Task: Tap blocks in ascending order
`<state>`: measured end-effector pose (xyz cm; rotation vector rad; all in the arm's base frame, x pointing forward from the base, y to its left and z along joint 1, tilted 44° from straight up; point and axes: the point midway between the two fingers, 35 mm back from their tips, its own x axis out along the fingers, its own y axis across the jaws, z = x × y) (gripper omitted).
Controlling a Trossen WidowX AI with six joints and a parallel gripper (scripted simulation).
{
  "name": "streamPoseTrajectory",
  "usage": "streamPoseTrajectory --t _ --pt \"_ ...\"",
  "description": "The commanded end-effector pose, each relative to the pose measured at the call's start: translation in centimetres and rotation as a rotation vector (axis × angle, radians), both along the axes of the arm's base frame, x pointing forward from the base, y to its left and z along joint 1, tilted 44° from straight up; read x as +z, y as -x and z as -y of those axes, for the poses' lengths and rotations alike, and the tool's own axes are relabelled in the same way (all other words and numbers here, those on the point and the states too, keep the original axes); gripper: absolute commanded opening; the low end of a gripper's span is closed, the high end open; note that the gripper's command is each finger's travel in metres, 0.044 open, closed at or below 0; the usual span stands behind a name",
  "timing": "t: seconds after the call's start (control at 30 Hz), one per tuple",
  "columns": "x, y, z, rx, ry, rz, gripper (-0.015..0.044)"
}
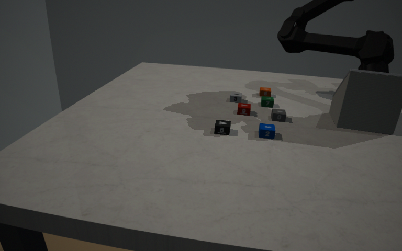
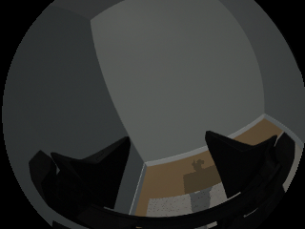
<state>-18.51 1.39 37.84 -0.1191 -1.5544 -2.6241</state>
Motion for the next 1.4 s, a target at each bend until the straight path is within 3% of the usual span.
streamPoseTrajectory --t 0.0,0.17,0.33,0.53,0.7,1.0,1.2,1.37 --pt "-0.1 0.1 -0.3 -0.013 0.001 0.005 0.04" --pt "-2.3 0.8 -7.6 -0.344 0.024 0.153 0.04" --pt "-5.5 -1.8 -15.6 -0.708 0.074 0.346 0.04" --pt "-9.6 -9.0 -22.9 -1.102 0.183 0.607 0.04" --pt "-13.0 -17.2 -25.7 -1.378 0.327 0.847 0.04" --pt "-18.3 -32.4 -22.4 -1.692 0.739 1.297 0.04" --pt "-20.9 -40.1 -15.4 -1.721 1.129 1.563 0.04" --pt "-22.4 -44.1 -7.7 -1.607 1.504 1.721 0.04"
